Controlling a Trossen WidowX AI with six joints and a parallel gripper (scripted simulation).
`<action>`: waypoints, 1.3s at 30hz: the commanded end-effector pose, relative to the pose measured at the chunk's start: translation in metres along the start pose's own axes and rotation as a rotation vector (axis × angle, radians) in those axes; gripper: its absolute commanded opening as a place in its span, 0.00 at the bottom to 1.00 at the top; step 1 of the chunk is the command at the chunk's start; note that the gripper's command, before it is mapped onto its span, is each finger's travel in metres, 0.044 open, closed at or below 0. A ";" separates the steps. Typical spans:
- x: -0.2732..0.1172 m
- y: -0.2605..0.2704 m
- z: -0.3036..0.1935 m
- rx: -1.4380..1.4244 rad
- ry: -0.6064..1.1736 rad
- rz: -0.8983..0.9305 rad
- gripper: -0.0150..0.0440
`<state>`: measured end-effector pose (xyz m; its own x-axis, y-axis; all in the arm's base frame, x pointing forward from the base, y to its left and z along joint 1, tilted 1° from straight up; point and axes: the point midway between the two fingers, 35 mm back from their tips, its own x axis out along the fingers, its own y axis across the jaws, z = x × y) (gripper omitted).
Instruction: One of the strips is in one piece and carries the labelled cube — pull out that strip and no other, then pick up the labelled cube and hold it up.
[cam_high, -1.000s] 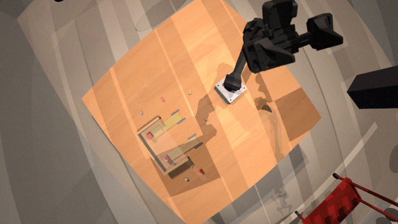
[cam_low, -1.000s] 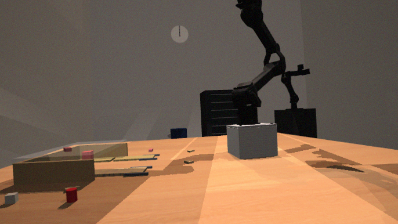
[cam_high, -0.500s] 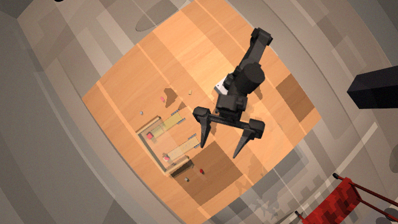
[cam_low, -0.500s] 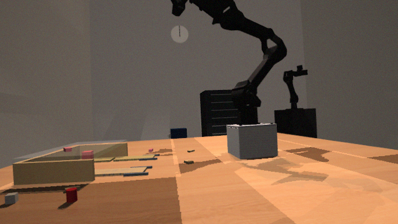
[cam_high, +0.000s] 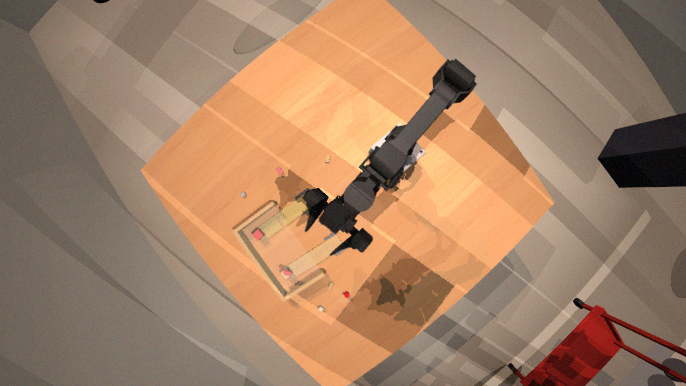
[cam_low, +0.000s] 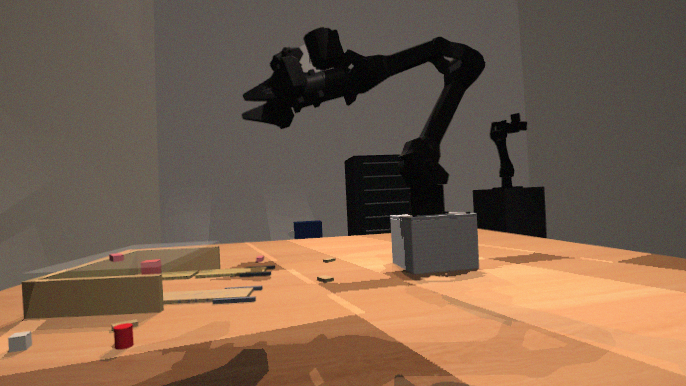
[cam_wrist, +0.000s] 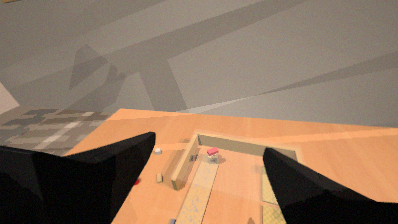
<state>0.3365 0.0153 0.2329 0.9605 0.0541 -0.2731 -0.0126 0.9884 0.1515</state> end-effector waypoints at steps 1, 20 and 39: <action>0.010 -0.026 -0.053 -0.063 0.148 -0.079 0.93; 0.010 -0.050 -0.104 -0.121 0.302 -0.142 0.93; 0.094 -0.002 -0.142 0.067 0.874 -0.170 0.26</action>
<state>0.3773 0.0262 0.0830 0.4803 0.0190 -0.8769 0.1252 0.9881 0.0899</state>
